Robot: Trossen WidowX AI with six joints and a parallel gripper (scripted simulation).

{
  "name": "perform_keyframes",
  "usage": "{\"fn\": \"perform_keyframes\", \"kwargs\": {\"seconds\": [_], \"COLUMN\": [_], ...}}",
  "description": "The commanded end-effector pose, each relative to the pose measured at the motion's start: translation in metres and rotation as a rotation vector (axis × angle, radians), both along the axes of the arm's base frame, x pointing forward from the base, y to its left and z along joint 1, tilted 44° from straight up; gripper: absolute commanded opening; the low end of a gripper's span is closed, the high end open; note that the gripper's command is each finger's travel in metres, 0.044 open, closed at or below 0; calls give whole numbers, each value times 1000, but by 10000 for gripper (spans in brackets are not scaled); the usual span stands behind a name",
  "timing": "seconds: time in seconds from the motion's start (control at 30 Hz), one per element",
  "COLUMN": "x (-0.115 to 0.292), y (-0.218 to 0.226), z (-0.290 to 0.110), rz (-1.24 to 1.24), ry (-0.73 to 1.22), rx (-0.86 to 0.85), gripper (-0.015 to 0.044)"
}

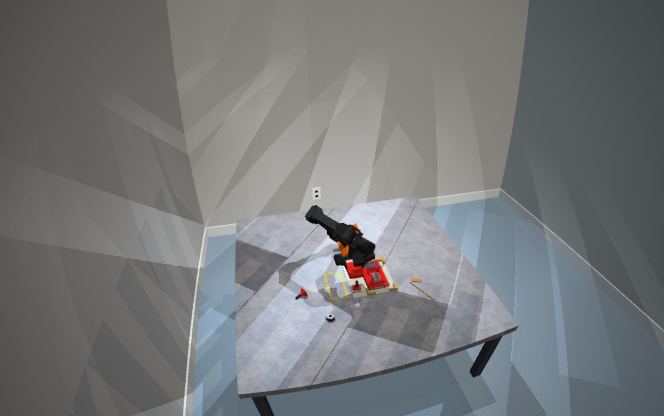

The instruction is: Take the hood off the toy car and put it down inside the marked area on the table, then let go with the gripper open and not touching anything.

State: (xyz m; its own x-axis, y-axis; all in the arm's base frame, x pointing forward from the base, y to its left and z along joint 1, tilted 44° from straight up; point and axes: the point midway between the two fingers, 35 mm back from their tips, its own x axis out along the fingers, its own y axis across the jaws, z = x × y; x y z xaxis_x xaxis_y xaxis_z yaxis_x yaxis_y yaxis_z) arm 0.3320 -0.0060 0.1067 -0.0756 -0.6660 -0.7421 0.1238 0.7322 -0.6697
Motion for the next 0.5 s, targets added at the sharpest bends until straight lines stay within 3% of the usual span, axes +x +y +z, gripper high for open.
{"fn": "perform_keyframes", "kwargs": {"seconds": [0.0,0.47], "x": [-8,-35], "y": [-18,-60], "z": [17,59], "rz": [2,-4], "ry": [6,8], "rx": [-6,-18], "gripper": [0,0]}}
